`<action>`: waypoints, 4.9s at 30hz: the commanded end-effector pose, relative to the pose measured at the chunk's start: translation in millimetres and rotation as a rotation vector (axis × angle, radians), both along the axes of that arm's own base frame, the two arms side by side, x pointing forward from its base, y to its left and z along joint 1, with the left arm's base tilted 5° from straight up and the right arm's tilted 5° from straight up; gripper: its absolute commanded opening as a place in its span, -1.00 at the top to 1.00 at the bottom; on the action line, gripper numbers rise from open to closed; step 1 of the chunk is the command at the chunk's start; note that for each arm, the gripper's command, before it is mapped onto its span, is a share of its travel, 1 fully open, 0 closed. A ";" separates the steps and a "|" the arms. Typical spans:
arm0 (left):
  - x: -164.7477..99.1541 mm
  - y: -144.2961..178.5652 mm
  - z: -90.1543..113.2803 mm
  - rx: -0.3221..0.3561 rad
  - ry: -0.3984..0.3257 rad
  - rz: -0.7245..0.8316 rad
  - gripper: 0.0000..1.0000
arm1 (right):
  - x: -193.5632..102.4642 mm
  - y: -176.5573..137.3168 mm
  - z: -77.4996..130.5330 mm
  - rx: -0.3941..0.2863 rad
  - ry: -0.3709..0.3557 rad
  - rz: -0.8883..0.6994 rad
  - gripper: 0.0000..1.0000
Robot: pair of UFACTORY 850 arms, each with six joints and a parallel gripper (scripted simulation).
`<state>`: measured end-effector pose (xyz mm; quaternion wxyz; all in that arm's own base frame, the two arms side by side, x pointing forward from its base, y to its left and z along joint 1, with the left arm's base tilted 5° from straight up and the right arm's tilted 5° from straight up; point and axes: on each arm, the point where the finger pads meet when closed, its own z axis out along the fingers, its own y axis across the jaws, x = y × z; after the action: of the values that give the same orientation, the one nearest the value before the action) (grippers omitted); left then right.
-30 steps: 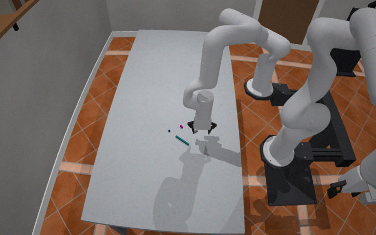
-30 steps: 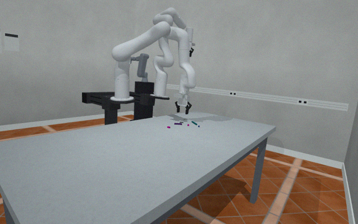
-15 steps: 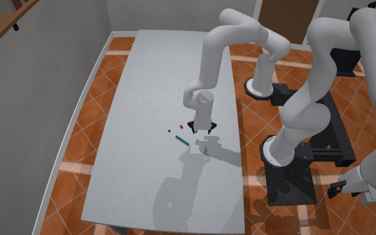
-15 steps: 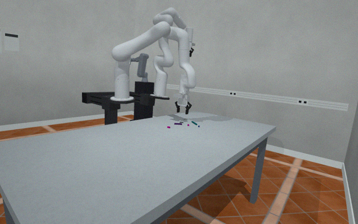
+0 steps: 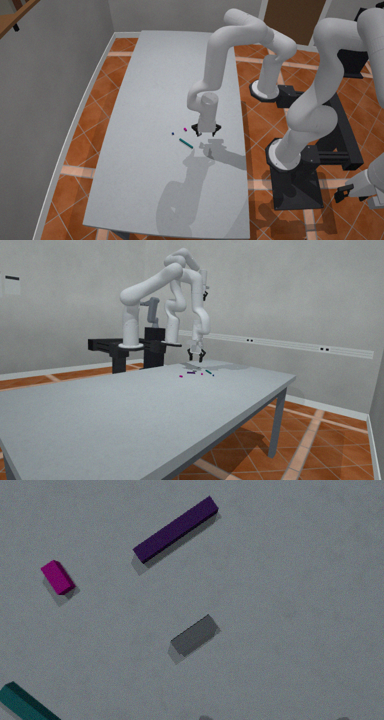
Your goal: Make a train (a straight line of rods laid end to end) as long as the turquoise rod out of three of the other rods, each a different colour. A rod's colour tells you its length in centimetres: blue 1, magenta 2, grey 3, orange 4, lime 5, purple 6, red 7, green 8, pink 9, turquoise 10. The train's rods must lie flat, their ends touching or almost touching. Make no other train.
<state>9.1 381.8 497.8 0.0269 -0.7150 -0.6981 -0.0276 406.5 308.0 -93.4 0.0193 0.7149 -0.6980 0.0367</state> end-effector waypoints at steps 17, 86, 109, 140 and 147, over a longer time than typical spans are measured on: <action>0.0 0.4 1.1 0.002 0.000 0.000 -1.00 | 8.3 -12.7 3.5 -0.014 0.045 0.584 -1.00; 0.0 0.4 1.1 0.002 0.000 0.000 -1.00 | 26.4 -50.1 11.2 -0.059 0.170 2.188 -1.00; 0.0 0.4 1.1 0.002 0.000 0.000 -1.00 | 26.4 -50.1 11.2 -0.059 0.170 2.188 0.48; 0.0 0.4 1.1 0.002 0.000 0.000 -1.00 | 27.2 -50.8 -0.7 -0.058 0.171 2.188 0.48; 0.0 0.4 1.1 0.002 0.000 0.000 -1.00 | 27.6 -51.2 -7.4 -0.058 0.171 2.188 0.48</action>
<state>9.1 381.8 497.8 0.0269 -0.7150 -0.6981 -0.0276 432.9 256.5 -96.8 0.0417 0.9470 0.3184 0.0003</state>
